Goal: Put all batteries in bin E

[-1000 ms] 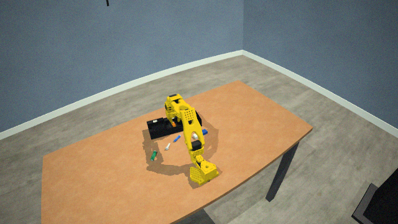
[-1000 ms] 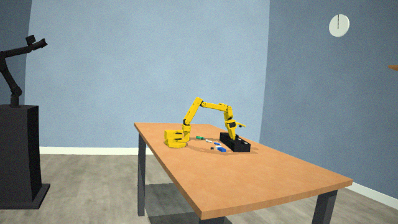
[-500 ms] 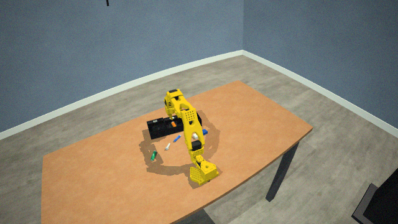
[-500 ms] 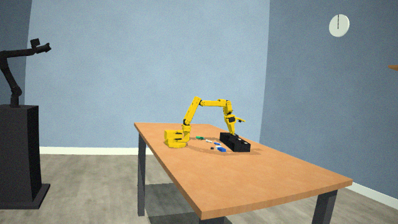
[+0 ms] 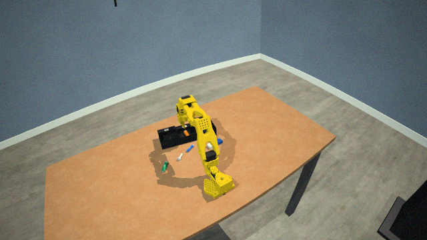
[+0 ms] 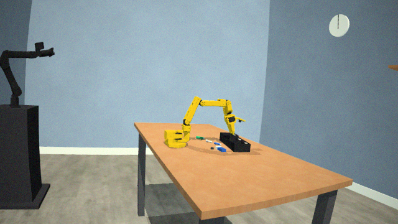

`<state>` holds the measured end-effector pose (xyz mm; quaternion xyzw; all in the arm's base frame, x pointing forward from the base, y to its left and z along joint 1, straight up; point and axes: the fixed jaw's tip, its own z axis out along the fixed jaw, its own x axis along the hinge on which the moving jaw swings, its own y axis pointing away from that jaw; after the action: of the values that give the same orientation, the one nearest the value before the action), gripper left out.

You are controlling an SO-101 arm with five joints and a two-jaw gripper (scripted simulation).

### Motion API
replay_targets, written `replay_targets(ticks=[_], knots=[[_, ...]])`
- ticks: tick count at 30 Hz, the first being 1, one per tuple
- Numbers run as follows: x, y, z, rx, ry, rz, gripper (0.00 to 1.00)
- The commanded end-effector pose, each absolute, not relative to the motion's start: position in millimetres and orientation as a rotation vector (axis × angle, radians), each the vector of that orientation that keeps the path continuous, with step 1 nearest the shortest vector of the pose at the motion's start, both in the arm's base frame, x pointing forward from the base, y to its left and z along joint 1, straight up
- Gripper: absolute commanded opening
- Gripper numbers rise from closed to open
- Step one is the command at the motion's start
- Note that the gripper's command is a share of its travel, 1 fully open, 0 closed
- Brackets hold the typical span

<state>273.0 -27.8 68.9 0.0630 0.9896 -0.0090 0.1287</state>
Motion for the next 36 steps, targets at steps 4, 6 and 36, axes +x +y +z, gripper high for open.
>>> replay_targets(ticks=[4, 6, 36], knots=[[279, -30, 91, 0.197, 2.789, -0.032, 0.16], [279, -30, 91, 0.195, 2.789, -0.032, 0.16], [255, 35, 83, -0.944, 2.724, -0.085, 0.18]])
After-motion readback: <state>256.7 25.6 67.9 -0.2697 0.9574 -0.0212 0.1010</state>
